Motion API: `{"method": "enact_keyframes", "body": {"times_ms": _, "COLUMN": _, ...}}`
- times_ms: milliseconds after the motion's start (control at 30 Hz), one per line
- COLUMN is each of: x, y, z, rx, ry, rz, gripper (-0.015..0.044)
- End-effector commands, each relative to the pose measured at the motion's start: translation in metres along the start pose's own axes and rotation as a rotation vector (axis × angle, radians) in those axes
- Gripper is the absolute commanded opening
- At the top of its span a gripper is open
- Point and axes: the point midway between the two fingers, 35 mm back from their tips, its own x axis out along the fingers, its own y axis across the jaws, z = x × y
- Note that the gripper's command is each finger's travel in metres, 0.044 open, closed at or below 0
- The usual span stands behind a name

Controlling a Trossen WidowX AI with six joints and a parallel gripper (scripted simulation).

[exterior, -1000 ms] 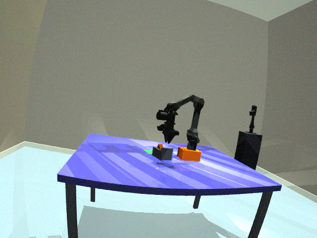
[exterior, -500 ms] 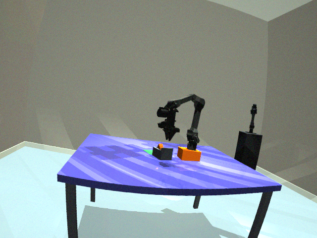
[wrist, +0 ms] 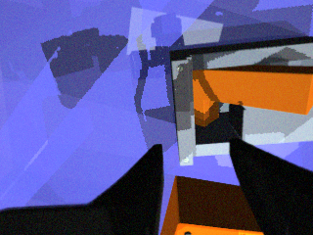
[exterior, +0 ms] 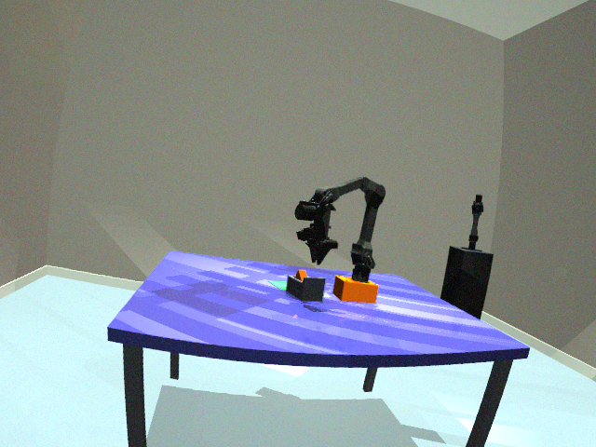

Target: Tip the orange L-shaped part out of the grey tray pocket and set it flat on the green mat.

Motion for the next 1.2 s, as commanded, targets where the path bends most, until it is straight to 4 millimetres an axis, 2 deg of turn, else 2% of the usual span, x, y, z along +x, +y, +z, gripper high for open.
{"method": "enact_keyframes", "body": {"times_ms": 0, "x": 0.001, "y": 0.000, "z": 0.000, "rx": 0.000, "ry": 0.001, "rz": 0.000, "gripper": 0.0180}}
{"method": "enact_keyframes", "body": {"times_ms": 67, "x": 0.001, "y": 0.000, "z": 0.000, "rx": 0.000, "ry": 0.001, "rz": 0.000, "gripper": 0.0180}}
{"method": "enact_keyframes", "body": {"times_ms": 133, "x": 0.000, "y": -0.003, "z": 0.001, "rx": 0.057, "ry": 0.001, "rz": -0.001, "gripper": 0.0233}}
{"method": "enact_keyframes", "body": {"times_ms": 200, "x": 0.000, "y": -0.009, "z": 0.002, "rx": 0.185, "ry": 0.000, "rz": -0.001, "gripper": 0.0280}}
{"method": "enact_keyframes", "body": {"times_ms": 567, "x": -0.004, "y": -0.068, "z": 0.011, "rx": 1.403, "ry": -0.010, "rz": -0.005, "gripper": 0.0280}}
{"method": "enact_keyframes", "body": {"times_ms": 633, "x": -0.004, "y": -0.075, "z": 0.011, "rx": 1.548, "ry": -0.012, "rz": -0.006, "gripper": 0.0280}}
{"method": "enact_keyframes", "body": {"times_ms": 1167, "x": 0.000, "y": -0.076, "z": 0.012, "rx": 1.567, "ry": -0.012, "rz": -0.006, "gripper": 0.0280}}
